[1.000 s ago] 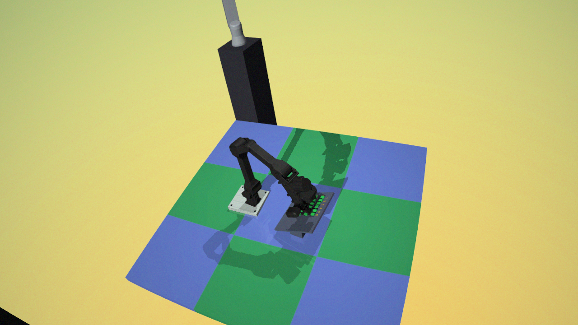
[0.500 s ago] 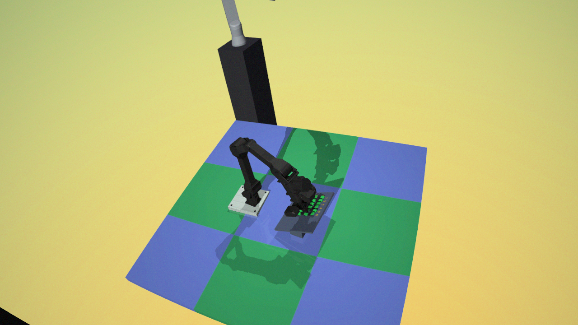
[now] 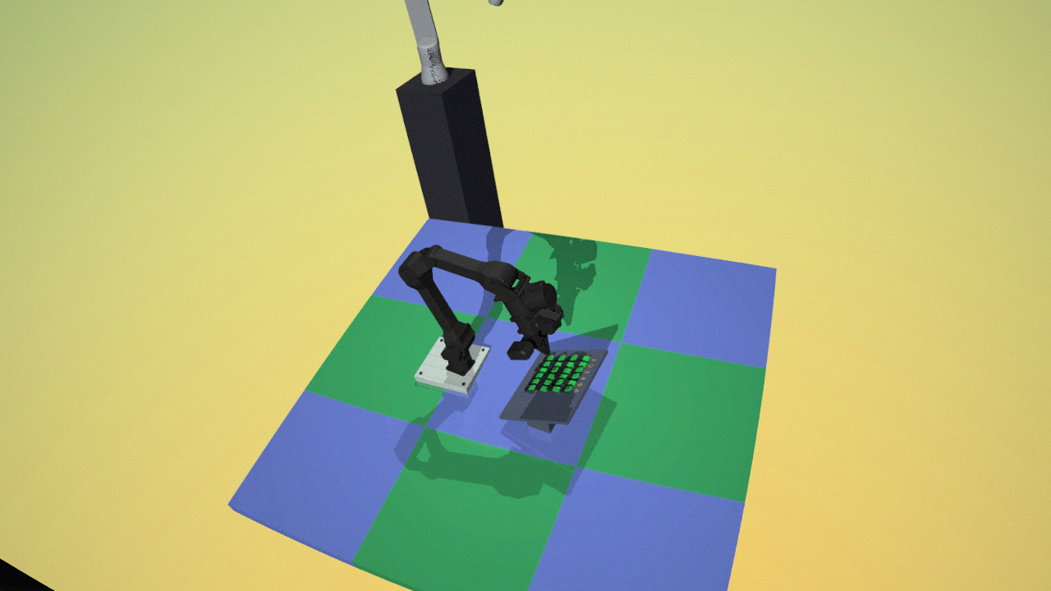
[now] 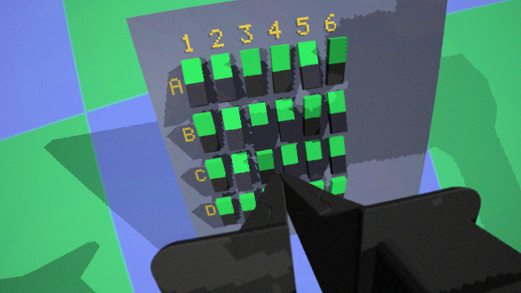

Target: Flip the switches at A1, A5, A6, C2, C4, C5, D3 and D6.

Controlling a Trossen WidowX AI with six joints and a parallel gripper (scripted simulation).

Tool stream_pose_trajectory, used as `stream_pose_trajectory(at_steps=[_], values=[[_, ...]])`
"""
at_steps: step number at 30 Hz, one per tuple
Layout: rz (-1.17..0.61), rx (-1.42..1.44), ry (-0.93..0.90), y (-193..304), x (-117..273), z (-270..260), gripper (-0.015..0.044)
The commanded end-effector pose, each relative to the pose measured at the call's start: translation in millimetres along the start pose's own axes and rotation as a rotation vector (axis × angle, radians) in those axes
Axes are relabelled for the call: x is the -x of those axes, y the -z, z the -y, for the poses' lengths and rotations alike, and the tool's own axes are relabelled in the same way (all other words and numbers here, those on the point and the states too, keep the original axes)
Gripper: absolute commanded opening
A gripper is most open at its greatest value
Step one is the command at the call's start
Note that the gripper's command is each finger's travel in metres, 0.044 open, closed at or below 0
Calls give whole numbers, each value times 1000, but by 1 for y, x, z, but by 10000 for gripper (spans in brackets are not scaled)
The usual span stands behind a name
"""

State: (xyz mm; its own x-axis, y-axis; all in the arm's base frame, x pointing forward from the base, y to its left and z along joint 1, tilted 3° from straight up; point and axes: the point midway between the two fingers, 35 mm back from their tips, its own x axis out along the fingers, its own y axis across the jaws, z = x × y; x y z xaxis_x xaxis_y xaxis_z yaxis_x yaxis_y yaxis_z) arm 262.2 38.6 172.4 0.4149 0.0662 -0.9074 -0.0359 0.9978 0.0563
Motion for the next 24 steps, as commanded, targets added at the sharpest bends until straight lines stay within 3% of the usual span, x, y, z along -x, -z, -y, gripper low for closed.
stream_pose_trajectory(at_steps=[1,6,10,24], values=[[19,-3,2,27,2,-21,0],[23,-4,1,33,0,-25,0],[47,-4,1,33,-31,-25,0],[49,-4,1,33,-46,-25,0]])
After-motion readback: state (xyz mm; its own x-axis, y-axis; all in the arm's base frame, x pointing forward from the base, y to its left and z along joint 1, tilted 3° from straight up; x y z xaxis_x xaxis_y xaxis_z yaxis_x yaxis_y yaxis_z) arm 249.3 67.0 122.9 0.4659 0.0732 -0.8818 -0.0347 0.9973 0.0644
